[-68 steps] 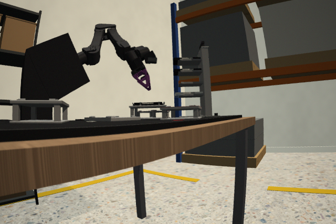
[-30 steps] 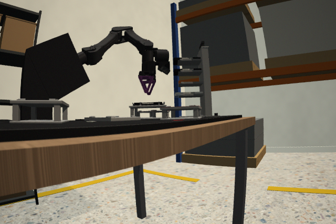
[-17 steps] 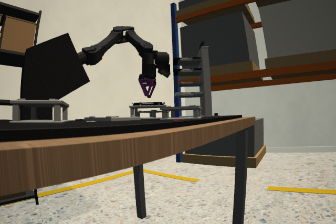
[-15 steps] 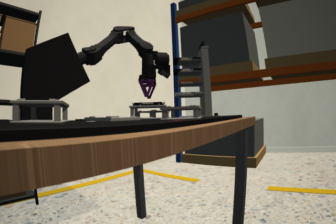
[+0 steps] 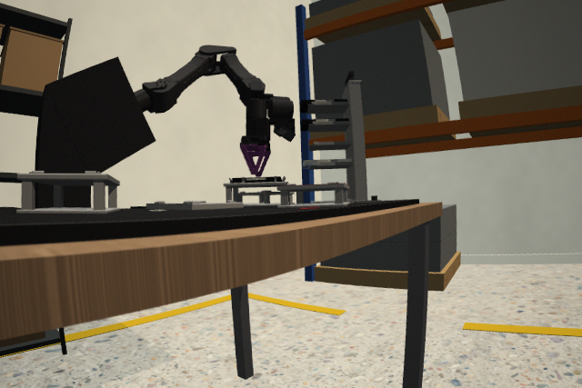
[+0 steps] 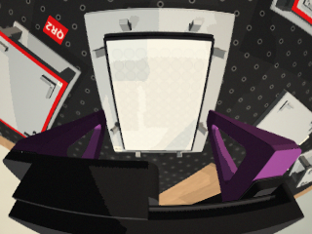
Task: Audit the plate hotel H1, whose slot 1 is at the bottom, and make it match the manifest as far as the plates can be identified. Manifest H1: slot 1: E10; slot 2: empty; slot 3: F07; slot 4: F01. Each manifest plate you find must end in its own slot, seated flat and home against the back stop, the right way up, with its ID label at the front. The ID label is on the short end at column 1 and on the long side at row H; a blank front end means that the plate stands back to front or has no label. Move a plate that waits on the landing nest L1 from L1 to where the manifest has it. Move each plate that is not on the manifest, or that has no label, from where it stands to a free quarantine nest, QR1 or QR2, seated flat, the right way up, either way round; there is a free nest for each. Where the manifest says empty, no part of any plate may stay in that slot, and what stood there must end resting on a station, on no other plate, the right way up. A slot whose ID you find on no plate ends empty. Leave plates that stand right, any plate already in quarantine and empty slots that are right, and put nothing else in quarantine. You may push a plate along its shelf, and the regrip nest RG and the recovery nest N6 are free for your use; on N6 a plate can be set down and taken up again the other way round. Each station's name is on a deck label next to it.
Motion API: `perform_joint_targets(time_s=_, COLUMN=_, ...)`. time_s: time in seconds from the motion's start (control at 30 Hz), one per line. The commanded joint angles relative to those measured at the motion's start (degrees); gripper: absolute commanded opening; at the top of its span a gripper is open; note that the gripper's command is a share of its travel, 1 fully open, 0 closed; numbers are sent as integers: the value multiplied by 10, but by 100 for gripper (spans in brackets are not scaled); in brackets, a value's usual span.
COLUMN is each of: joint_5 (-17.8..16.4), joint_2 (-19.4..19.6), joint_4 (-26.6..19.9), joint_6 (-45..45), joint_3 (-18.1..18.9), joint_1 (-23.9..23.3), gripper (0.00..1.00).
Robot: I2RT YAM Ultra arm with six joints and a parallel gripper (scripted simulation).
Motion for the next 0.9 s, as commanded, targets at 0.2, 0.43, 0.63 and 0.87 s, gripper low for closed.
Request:
perform_joint_targets(time_s=0.2, joint_5=18, joint_2=14, joint_4=40, joint_6=17, joint_3=-4, joint_1=14, gripper=100)
perform_joint_targets(time_s=0.43, joint_5=25, joint_2=25, joint_4=57, joint_6=24, joint_3=-6, joint_1=23, gripper=100)
perform_joint_targets(time_s=0.63, joint_5=27, joint_2=28, joint_4=62, joint_6=27, joint_3=-6, joint_1=26, gripper=100)
perform_joint_targets(time_s=0.87, joint_5=27, joint_2=28, joint_4=62, joint_6=27, joint_3=-6, joint_1=26, gripper=86)
